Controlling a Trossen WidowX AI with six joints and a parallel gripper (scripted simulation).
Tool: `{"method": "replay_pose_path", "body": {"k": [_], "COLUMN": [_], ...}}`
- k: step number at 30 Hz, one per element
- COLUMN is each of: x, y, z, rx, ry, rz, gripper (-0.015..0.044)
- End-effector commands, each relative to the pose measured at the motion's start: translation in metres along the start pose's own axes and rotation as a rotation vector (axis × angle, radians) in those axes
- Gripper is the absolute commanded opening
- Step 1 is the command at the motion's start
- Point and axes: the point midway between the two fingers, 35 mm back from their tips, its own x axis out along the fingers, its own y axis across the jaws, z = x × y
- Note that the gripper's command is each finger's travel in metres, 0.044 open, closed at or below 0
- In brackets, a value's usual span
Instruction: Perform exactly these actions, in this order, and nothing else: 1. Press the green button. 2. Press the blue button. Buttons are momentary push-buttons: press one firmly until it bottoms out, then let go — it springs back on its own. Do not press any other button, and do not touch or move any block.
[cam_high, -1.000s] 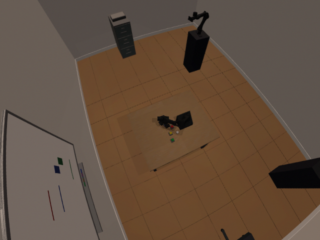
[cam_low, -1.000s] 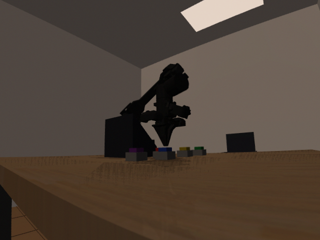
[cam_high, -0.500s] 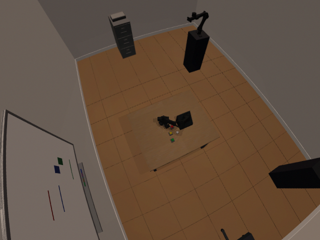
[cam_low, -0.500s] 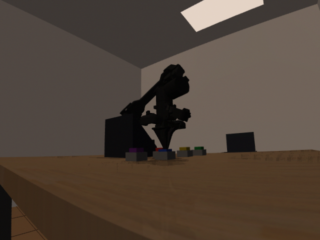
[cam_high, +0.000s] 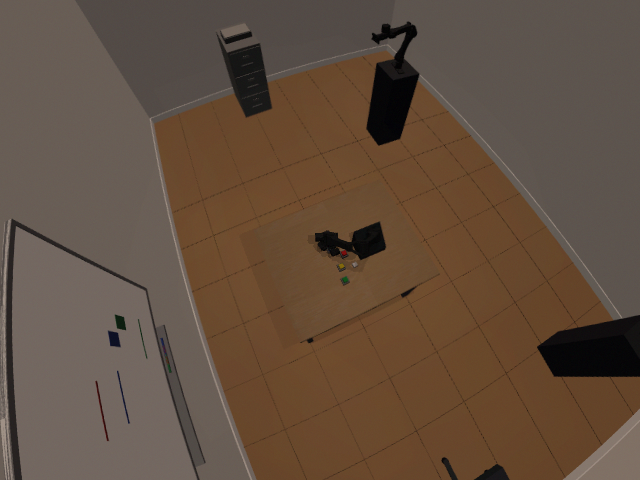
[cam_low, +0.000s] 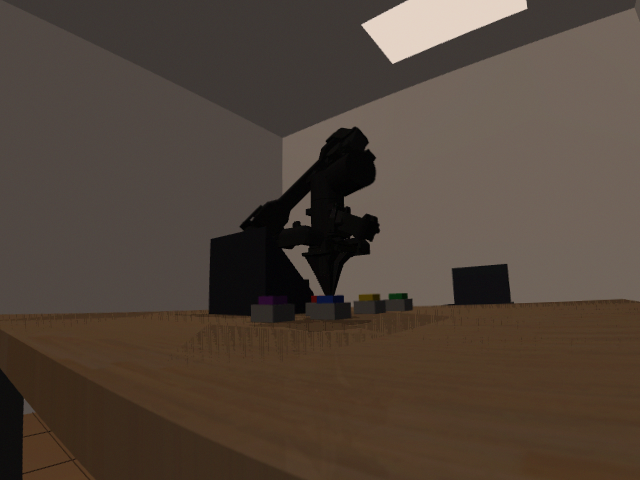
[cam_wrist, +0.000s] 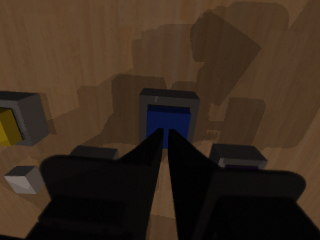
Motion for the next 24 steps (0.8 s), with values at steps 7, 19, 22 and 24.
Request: {"method": "replay_pose_path", "body": {"k": [7,19,22,24], "x": [-0.027,-0.066,-0.075,-0.081], "y": [0.002,0.17,0.209,0.234], "z": [0.002,-0.002,-0.019,-0.033], "rx": [-0.002,0.0,0.0,0.0], "ry": [-0.008,-0.009,-0.009,-0.009], "rz": [-0.008,-0.027,-0.018,-0.008], "gripper": [0.0046,0.0361,0.04,0.04]}}
